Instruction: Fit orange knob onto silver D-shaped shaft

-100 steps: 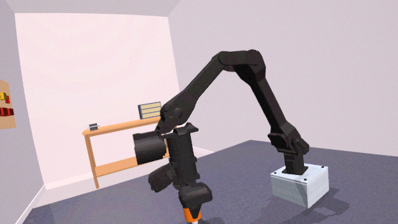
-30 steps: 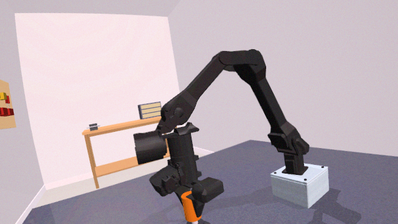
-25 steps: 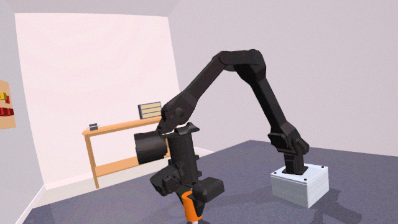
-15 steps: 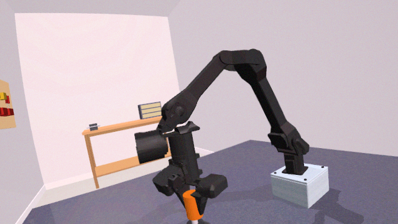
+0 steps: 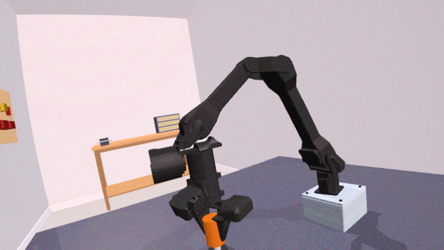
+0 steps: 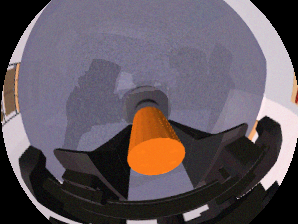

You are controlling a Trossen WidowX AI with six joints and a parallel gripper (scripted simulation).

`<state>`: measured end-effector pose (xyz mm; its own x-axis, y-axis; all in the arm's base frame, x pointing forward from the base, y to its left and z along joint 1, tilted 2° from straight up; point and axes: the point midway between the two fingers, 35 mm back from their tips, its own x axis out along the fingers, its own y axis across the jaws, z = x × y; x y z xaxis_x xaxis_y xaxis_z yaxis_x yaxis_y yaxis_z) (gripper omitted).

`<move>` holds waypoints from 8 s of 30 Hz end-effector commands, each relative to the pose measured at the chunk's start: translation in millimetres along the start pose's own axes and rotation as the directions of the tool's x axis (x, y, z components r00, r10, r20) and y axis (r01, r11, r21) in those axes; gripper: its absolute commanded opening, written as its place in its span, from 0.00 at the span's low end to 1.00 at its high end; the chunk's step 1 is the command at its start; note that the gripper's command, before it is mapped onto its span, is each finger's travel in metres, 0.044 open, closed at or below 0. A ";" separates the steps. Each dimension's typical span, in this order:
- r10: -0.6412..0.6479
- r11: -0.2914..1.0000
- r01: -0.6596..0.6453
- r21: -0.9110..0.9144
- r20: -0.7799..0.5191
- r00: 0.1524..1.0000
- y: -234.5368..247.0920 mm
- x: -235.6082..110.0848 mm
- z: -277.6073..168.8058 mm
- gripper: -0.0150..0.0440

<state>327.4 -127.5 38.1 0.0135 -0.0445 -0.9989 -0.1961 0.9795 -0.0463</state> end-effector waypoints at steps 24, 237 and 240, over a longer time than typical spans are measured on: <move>-0.004 0.977 0.004 -0.213 0.002 1.000 -0.9 -4.7 -0.3 0.25; -0.004 0.099 0.002 -0.995 0.002 1.000 -1.1 -1.9 -0.2 0.25; -0.004 0.099 0.002 -0.995 0.002 1.000 -0.5 -0.7 -0.9 0.25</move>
<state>326.6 -127.8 39.5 0.0146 -0.0447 -0.9989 -0.9957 -0.0925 -0.0104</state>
